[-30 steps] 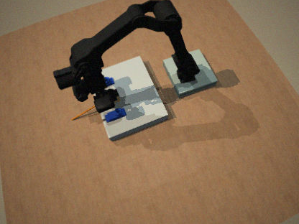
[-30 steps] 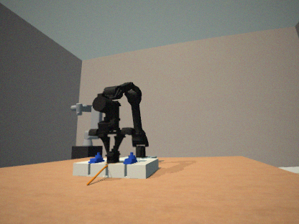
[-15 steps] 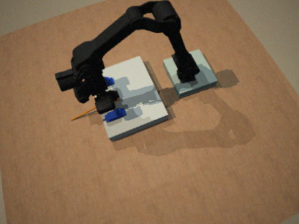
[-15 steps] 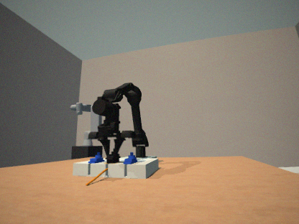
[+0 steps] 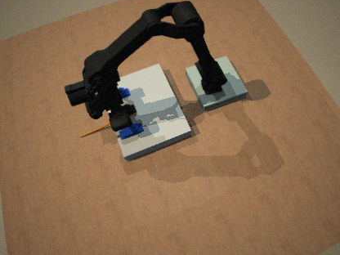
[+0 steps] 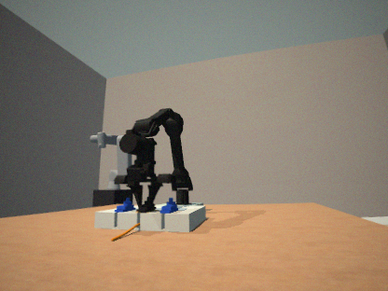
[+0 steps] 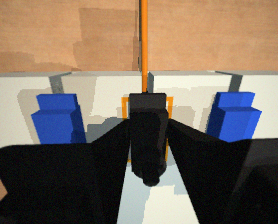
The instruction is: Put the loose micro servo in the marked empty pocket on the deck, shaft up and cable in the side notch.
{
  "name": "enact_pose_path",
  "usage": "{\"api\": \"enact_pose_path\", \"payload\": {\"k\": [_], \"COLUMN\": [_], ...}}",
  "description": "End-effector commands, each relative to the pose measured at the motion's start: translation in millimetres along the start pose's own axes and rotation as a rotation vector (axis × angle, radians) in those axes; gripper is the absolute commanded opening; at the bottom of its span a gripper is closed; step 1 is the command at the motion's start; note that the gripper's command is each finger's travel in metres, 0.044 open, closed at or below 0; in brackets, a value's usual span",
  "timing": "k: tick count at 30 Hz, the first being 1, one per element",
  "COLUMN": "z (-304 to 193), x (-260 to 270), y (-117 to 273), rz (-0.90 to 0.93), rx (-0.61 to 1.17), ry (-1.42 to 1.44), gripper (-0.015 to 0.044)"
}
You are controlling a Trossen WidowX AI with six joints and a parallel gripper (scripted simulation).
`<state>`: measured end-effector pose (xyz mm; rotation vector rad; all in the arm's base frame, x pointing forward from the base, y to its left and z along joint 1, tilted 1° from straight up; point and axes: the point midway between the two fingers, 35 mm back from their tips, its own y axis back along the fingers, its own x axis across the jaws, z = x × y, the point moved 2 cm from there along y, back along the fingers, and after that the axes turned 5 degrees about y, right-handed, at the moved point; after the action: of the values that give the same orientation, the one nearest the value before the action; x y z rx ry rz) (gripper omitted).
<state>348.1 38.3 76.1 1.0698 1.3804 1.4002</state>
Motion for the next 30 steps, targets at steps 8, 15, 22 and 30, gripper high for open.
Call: {"api": "enact_pose_path", "payload": {"k": [8,15,22,30], "z": [-0.1,-0.1,-3.9,-67.4], "x": [0.1,0.2,0.5,5.4], "y": [-3.3,19.9,31.4,75.2], "rz": [-0.001,-0.001,-0.001,-0.001], "rx": [0.001,0.001,-0.006,0.004], "ry": [-0.005,-0.005,0.000,-0.003], "gripper": [0.0131,0.0187,0.0214,0.0424]}}
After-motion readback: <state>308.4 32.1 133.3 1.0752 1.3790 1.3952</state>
